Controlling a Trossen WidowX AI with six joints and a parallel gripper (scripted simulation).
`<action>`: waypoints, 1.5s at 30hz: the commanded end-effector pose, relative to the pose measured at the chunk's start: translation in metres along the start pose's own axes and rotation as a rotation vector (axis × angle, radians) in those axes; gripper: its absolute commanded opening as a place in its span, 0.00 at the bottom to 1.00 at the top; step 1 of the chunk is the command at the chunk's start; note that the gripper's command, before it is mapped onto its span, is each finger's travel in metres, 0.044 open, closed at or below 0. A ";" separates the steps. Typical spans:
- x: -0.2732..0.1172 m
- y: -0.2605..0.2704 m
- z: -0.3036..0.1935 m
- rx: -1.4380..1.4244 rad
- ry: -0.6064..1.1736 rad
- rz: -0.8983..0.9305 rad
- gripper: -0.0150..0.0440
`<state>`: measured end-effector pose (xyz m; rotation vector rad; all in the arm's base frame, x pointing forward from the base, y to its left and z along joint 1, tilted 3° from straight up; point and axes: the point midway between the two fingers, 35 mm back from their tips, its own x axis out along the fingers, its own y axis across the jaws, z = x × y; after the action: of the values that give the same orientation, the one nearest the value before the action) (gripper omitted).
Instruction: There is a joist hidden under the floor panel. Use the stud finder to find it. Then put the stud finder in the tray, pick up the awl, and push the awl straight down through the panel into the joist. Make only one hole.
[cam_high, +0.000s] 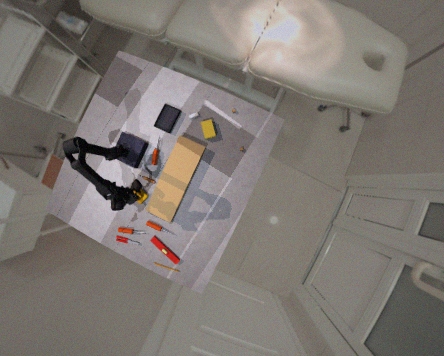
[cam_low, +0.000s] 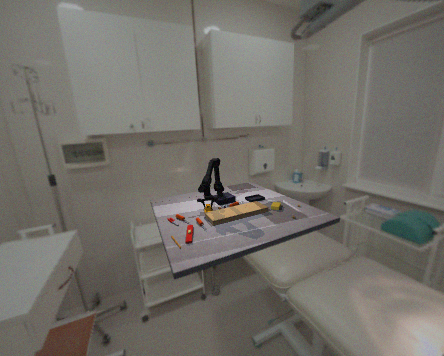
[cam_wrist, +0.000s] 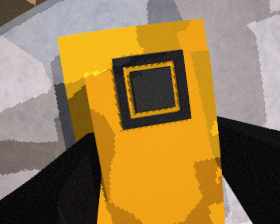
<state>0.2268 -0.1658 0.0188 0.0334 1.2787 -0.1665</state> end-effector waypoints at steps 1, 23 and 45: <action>0.000 0.001 0.000 -0.003 -0.001 0.003 0.62; -0.063 -0.002 0.023 -0.003 -0.002 0.003 0.25; -0.098 0.004 0.075 -0.087 -0.007 0.028 0.25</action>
<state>0.2559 -0.1598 0.1272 -0.0028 1.2854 -0.1035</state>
